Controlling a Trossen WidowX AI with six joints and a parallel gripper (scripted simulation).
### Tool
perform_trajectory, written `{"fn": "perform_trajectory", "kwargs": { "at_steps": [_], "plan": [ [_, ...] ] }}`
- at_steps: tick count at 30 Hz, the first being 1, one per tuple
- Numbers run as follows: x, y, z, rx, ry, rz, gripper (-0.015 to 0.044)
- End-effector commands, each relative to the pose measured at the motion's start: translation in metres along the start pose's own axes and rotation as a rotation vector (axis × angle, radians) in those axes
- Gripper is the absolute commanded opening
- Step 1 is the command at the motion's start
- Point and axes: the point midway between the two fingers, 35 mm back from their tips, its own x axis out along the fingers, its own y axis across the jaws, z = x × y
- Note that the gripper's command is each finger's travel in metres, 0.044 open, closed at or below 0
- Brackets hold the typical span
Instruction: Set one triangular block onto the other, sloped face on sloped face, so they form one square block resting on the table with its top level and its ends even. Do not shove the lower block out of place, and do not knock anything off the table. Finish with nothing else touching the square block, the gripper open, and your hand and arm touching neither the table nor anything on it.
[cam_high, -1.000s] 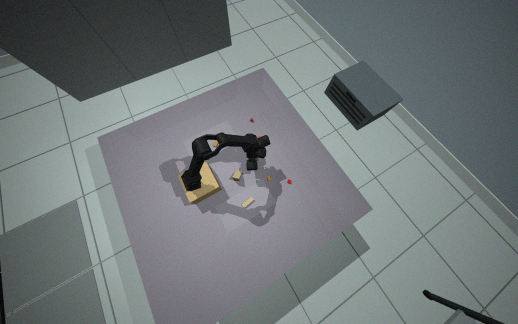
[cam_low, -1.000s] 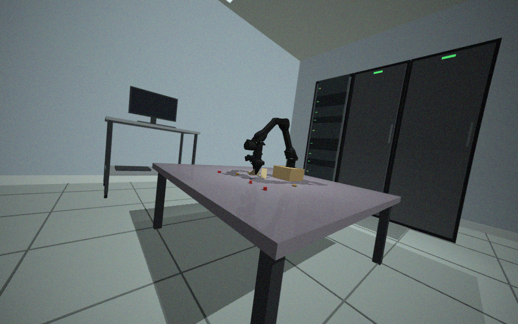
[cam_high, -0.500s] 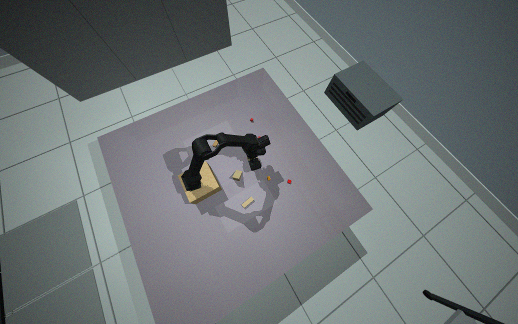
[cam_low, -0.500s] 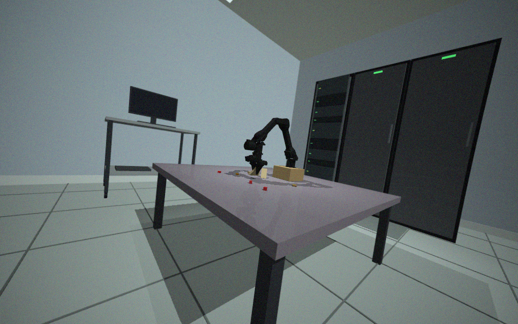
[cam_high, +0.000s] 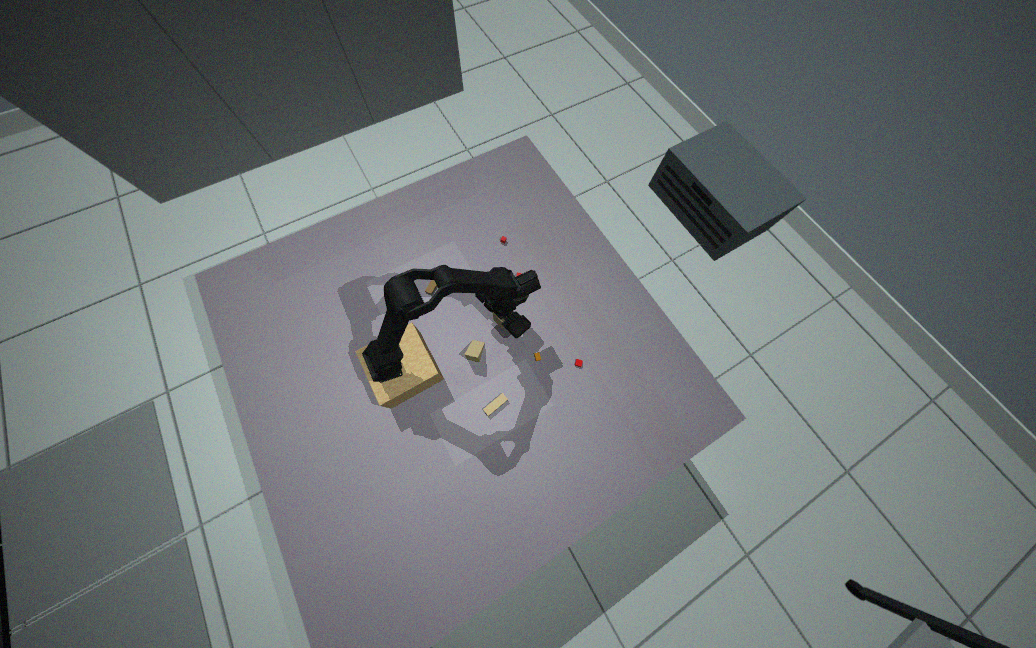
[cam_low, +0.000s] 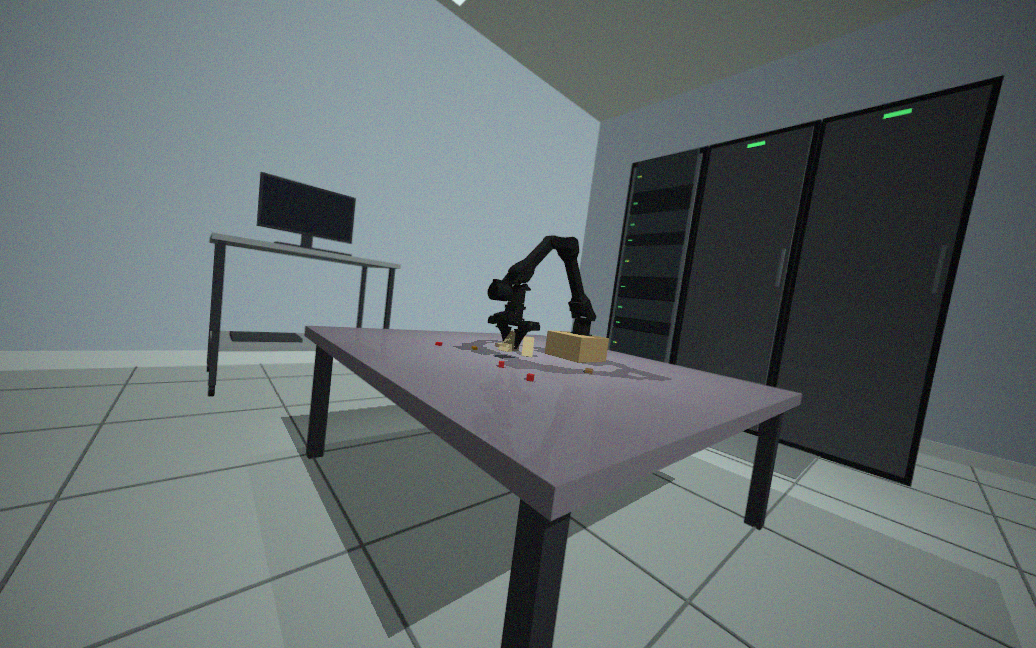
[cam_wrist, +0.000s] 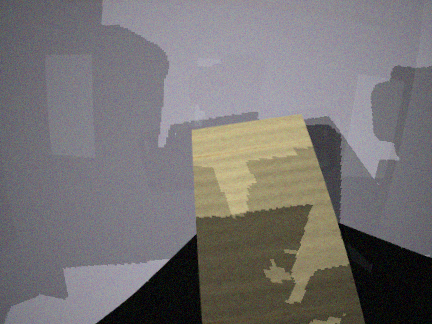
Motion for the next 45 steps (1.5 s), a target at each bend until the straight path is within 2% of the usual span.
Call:
{"fn": "perform_trajectory", "kwargs": {
  "at_steps": [1,45],
  "plan": [
    [0.0000,0.0000,0.0003,-0.109,0.001,0.000,0.0000],
    [0.0001,0.0006,0.0000,-1.263,0.006,-0.001,0.0000]
  ]
}}
